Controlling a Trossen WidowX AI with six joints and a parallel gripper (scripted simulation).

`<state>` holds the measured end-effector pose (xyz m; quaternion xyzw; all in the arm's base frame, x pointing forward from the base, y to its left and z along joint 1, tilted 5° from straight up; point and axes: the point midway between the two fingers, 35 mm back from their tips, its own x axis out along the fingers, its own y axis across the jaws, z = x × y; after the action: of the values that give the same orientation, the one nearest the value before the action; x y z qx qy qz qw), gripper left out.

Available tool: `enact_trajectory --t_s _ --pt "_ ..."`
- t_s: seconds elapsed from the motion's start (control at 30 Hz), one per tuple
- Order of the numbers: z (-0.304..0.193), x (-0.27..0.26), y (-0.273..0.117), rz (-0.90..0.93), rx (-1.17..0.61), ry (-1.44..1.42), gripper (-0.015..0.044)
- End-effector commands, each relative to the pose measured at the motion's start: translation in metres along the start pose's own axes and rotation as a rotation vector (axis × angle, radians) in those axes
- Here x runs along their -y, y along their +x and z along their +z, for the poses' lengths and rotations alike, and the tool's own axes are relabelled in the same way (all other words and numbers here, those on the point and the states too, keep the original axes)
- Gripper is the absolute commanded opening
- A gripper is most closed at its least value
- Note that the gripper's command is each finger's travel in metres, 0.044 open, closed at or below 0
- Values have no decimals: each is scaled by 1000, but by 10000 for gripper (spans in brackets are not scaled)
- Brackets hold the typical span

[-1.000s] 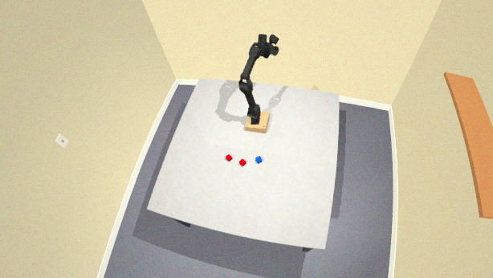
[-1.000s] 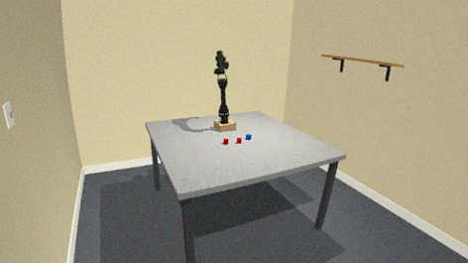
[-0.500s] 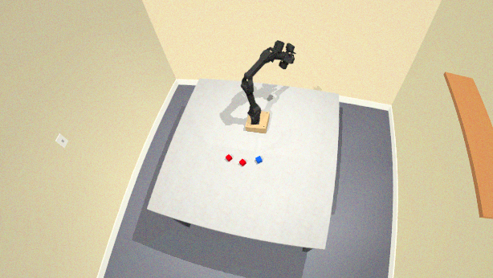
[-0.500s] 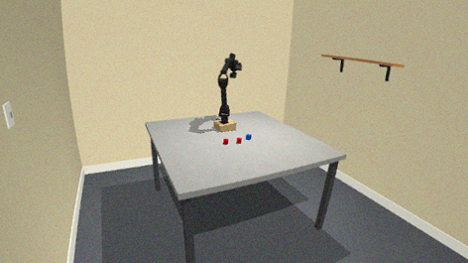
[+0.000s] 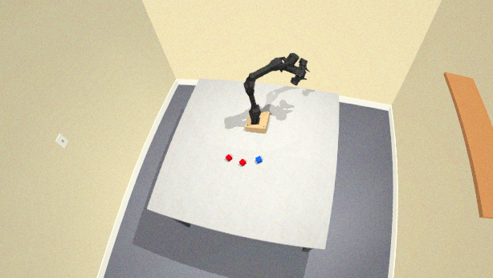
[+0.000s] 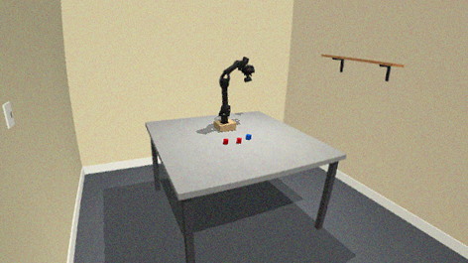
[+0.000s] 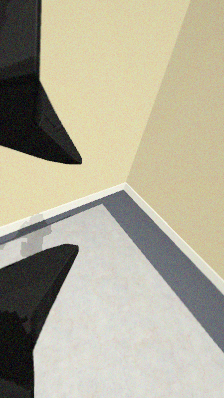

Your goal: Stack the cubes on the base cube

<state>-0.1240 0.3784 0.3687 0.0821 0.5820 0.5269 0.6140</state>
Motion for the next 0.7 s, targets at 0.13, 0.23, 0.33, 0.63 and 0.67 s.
enact_trajectory --t_s 0.13,0.23,0.33,0.63,0.67 --pt "64 53 12 -144 102 -86 265" --pt "88 75 13 -202 131 -115 265" --pt "110 99 12 -262 154 -142 265" --pt "168 176 -4 -445 187 -209 265" --pt "174 185 -7 -465 187 -215 265"
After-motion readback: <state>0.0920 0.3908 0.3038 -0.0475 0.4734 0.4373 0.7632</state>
